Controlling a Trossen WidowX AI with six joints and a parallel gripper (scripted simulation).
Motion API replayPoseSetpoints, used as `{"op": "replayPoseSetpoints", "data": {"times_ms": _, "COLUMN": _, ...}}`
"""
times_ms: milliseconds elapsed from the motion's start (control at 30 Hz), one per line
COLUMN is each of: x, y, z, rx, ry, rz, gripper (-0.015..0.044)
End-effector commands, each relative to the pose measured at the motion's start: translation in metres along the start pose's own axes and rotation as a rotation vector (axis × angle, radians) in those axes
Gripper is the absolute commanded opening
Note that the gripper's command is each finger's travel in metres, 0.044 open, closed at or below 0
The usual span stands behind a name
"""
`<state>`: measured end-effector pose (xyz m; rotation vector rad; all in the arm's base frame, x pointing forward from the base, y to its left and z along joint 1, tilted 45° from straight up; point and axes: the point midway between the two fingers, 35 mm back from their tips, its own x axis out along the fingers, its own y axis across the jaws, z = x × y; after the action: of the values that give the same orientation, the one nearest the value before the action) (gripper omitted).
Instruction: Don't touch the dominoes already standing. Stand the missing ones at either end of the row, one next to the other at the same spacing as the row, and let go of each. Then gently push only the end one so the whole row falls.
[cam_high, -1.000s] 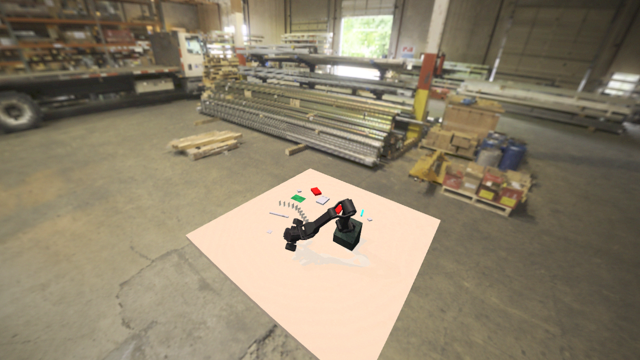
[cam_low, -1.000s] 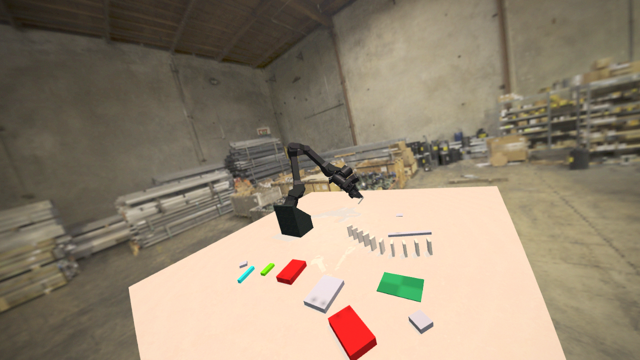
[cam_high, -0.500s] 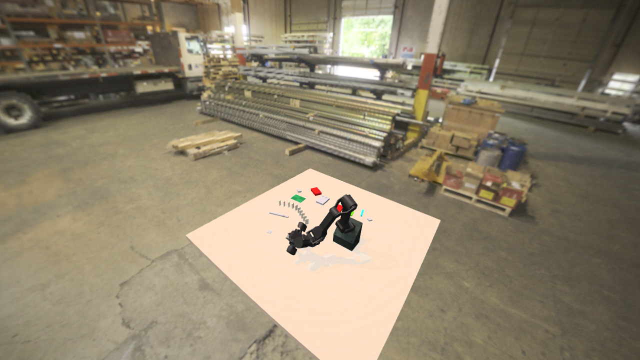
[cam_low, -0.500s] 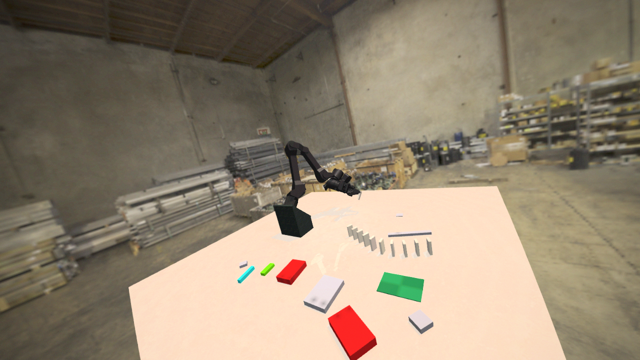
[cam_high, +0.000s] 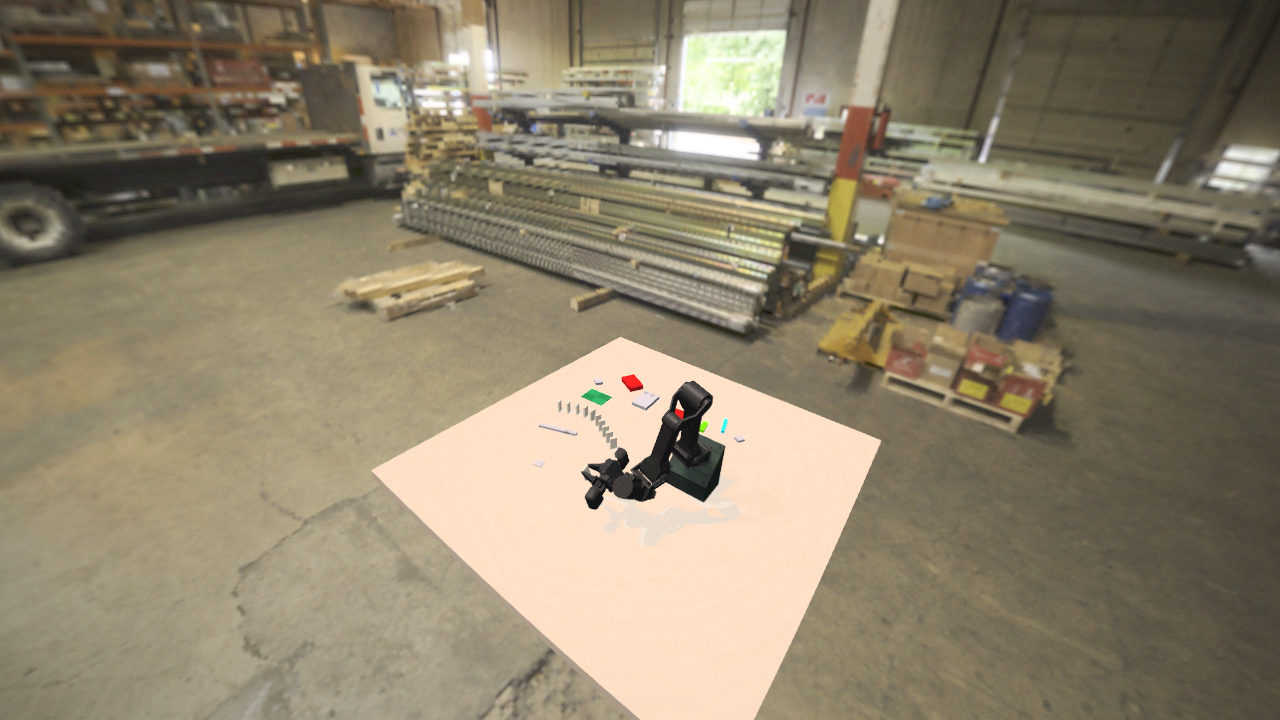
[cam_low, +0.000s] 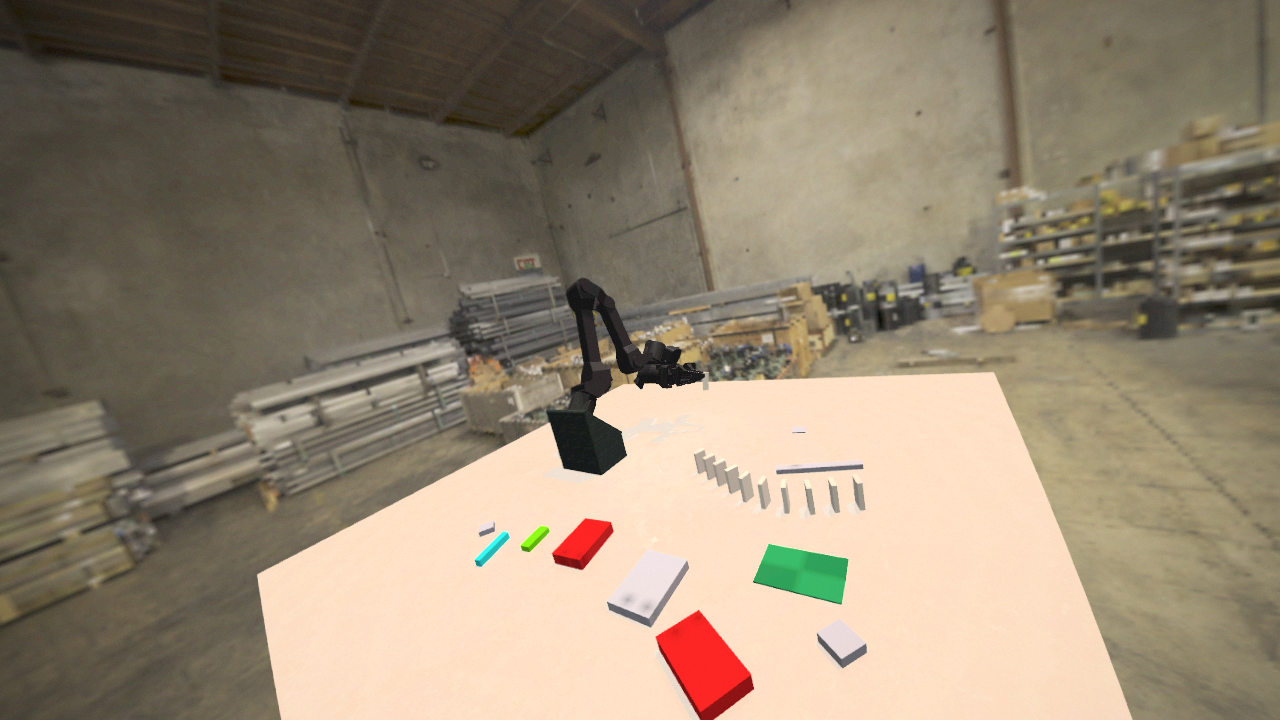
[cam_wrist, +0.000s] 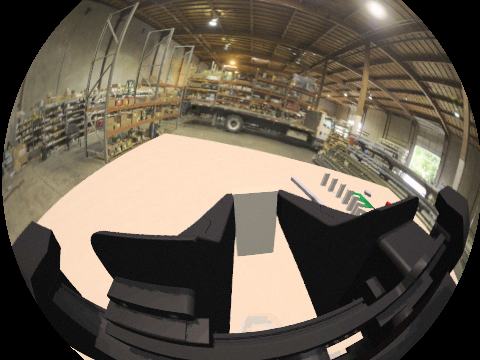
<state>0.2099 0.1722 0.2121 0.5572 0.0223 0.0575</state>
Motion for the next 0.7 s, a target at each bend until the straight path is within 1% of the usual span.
{"op": "replayPoseSetpoints", "data": {"times_ms": 0, "x": -0.013, "y": -0.011, "z": 0.002, "rx": 0.09, "ry": -0.043, "rz": -0.024, "gripper": 0.0107}}
{"op": "replayPoseSetpoints", "data": {"times_ms": 233, "x": -0.032, "y": -0.029, "z": 0.006, "rx": 0.238, "ry": -0.093, "rz": -0.067, "gripper": 0.0107}}
{"op": "replayPoseSetpoints", "data": {"times_ms": 667, "x": -0.032, "y": -0.029, "z": 0.006, "rx": 0.241, "ry": -0.094, "rz": -0.069, "gripper": 0.0107}}
